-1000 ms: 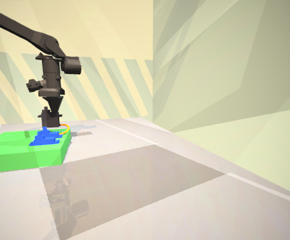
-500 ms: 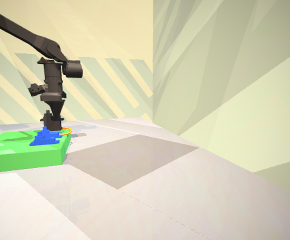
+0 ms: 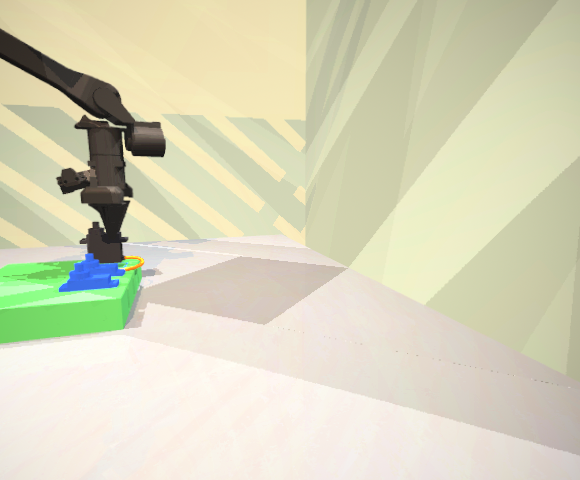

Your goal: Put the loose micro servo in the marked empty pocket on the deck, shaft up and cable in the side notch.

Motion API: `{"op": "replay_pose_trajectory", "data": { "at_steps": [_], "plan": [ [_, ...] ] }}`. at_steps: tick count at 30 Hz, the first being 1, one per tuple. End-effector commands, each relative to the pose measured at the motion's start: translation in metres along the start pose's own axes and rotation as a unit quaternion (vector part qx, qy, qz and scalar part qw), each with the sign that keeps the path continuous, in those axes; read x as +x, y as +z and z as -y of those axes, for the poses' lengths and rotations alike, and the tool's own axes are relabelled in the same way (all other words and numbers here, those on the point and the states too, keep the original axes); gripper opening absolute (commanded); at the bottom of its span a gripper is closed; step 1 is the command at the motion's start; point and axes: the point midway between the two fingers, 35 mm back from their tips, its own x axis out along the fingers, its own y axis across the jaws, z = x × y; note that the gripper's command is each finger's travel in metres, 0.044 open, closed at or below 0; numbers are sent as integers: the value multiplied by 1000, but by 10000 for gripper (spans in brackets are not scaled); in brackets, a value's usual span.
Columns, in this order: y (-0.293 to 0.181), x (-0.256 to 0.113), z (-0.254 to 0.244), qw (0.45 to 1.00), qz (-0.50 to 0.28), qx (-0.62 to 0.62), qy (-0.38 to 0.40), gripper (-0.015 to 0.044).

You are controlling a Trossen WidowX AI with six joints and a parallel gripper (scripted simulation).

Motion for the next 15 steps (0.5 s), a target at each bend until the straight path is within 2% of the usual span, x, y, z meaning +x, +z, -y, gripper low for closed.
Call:
{"op": "replay_pose_trajectory", "data": {
  "at_steps": [1,15],
  "plan": [
    [-1,1,-2,1000,-2,-2,3,0],
    [-1,12,-2,1000,-2,-2,3,0]
  ]
}}
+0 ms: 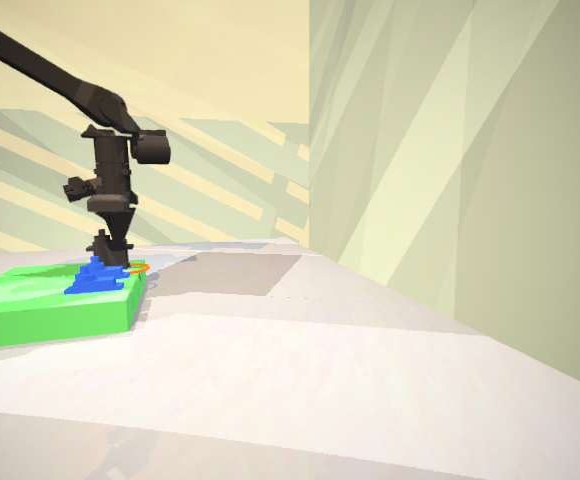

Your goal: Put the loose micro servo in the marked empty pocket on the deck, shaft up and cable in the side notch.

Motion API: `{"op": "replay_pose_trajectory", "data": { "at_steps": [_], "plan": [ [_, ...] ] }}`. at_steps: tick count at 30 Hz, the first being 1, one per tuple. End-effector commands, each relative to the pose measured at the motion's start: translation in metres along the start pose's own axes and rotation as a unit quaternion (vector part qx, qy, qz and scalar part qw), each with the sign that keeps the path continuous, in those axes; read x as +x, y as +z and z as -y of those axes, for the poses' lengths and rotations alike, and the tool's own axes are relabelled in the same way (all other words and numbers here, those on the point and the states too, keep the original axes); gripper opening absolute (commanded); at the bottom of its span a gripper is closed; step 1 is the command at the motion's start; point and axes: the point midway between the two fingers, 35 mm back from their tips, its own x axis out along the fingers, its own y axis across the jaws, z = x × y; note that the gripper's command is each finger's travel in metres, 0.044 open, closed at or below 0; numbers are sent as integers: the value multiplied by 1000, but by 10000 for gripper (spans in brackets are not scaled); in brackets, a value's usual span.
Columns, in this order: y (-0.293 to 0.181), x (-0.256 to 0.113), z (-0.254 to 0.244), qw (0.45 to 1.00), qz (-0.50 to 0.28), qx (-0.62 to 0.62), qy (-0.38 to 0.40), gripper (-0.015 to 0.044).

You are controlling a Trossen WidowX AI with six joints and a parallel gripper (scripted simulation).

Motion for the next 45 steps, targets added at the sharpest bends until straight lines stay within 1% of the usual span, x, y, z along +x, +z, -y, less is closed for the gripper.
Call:
{"op": "replay_pose_trajectory", "data": {
  "at_steps": [1,45],
  "plan": [
    [0,4,-1,1000,0,-2,3,0],
    [0,38,-2,1000,0,-2,3,0]
  ]
}}
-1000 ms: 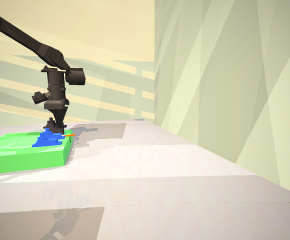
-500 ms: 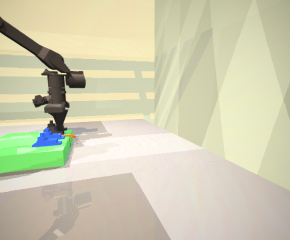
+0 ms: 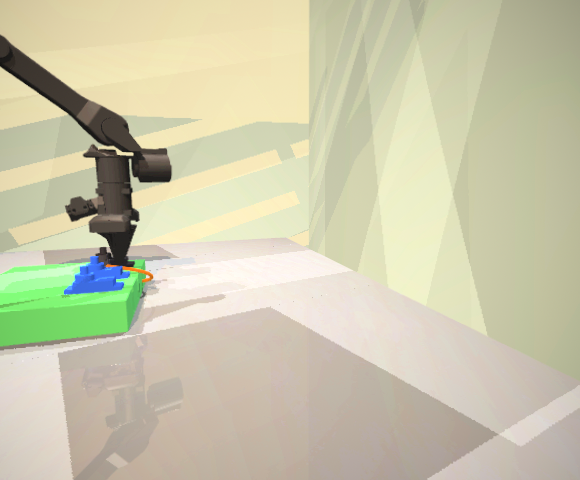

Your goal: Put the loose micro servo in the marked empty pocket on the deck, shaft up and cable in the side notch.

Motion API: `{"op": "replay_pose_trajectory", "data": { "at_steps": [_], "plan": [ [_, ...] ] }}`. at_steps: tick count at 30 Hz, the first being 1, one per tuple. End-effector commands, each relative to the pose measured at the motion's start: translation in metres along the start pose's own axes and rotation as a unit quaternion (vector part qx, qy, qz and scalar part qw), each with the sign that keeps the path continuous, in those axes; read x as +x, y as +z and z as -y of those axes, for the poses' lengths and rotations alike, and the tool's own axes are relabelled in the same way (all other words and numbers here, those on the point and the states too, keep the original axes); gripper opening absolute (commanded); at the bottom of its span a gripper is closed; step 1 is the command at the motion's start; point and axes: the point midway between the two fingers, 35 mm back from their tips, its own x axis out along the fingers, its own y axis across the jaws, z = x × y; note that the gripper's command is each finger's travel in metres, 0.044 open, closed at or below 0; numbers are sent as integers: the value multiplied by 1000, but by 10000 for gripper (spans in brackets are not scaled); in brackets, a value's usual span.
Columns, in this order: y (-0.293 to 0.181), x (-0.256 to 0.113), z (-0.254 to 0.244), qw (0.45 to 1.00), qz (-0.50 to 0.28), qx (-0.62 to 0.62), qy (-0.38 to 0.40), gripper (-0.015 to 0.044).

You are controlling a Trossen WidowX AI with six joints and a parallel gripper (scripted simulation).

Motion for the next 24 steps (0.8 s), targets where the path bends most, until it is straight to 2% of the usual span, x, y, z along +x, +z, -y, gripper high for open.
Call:
{"op": "replay_pose_trajectory", "data": {
  "at_steps": [1,4,11,14,17,23,24],
  "plan": [
    [0,4,-1,1000,-1,-1,3,0],
    [0,6,-1,1000,-1,-1,3,0],
    [0,4,0,1000,-1,-1,3,184],
    [0,-3,0,1000,-1,-1,3,187],
    [3,-28,0,1000,-1,-1,3,187],
    [6,-31,-1,1000,-1,-1,3,187],
    [7,-29,0,1000,0,-3,1,214]
  ]
}}
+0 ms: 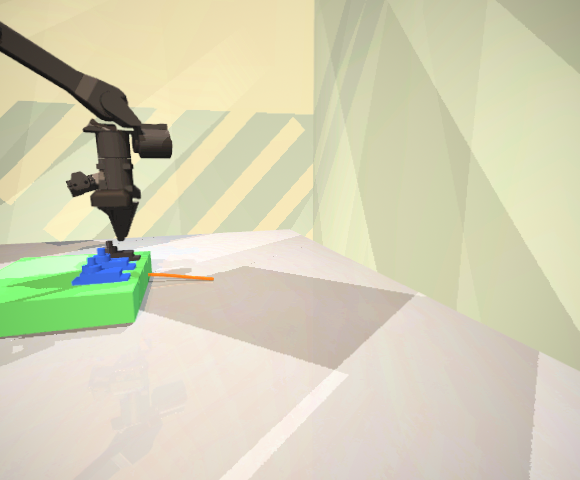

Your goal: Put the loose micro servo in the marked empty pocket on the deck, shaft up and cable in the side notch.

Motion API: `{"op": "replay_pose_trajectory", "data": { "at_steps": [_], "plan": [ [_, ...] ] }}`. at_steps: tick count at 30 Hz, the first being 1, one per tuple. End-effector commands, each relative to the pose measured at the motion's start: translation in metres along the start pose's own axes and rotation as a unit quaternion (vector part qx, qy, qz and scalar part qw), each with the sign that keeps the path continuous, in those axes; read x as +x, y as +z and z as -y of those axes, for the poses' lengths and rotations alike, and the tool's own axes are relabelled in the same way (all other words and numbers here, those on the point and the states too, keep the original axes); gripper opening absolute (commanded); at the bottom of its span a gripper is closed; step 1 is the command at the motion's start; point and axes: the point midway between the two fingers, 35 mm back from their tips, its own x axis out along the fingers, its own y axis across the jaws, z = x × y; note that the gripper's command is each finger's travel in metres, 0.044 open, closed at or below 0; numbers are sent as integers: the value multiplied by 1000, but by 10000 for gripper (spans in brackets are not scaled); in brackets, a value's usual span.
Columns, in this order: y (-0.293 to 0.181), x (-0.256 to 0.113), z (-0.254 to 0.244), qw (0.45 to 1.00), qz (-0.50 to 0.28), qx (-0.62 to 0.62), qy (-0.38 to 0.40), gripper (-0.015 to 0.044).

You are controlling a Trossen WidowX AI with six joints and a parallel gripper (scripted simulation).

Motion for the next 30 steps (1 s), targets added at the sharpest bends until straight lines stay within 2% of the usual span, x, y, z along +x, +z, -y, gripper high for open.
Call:
{"op": "replay_pose_trajectory", "data": {
  "at_steps": [1,4,9,12,19,26,30],
  "plan": [
    [5,-4,1,1000,1,0,0,240],
    [25,-20,3,1000,2,0,1,319],
    [86,-56,4,1000,5,1,1,440],
    [104,-65,2,1000,5,2,2,440],
    [105,-67,2,1000,5,2,2,440],
    [104,-114,1,1000,-1,0,1,440],
    [104,-116,0,1000,-1,0,1,440]
  ]
}}
